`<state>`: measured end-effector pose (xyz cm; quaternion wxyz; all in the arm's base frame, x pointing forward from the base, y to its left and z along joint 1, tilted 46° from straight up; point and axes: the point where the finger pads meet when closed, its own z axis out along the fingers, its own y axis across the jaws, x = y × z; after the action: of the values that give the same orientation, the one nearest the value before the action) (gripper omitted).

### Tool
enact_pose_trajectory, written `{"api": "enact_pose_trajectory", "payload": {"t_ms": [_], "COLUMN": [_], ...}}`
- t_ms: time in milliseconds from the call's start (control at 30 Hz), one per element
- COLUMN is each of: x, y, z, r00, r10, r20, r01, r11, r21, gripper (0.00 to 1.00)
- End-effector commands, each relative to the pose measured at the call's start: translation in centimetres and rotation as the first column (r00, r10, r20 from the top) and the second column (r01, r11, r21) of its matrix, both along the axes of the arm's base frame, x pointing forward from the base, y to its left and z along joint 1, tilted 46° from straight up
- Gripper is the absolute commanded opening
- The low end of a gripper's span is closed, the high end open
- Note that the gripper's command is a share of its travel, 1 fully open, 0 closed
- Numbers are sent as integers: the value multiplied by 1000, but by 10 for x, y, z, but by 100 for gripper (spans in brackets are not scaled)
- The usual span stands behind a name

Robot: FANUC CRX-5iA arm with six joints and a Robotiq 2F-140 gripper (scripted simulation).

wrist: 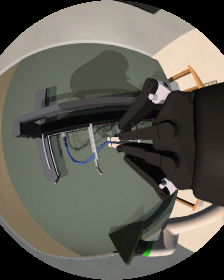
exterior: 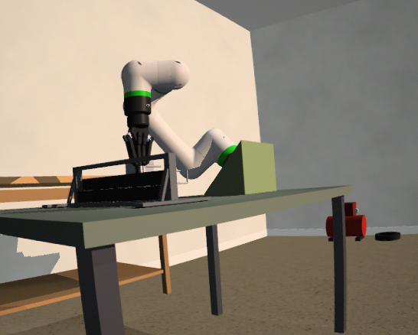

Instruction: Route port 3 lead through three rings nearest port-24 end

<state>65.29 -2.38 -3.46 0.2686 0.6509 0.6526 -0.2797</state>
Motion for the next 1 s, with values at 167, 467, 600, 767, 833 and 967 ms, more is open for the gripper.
{"api": "enact_pose_trajectory", "payload": {"t_ms": [167, 467, 600, 767, 833, 967], "x": [0, 0, 0, 0, 0, 0], "y": [1, 1, 1, 1, 1, 1], "z": [0, 0, 0, 0, 0, 0], "r00": [1000, 1000, 1000, 1000, 1000, 1000], "r10": [1, 1, 1, 1, 1, 1], "r20": [1, 1, 1, 1, 1, 1], "r01": [-1, -1, -1, -1, -1, -1], "r11": [1000, 1000, 1000, 1000, 1000, 1000], "r21": [1, 1, 1, 1, 1, 1], "gripper": [0, 20, 20, 20, 20, 20]}}
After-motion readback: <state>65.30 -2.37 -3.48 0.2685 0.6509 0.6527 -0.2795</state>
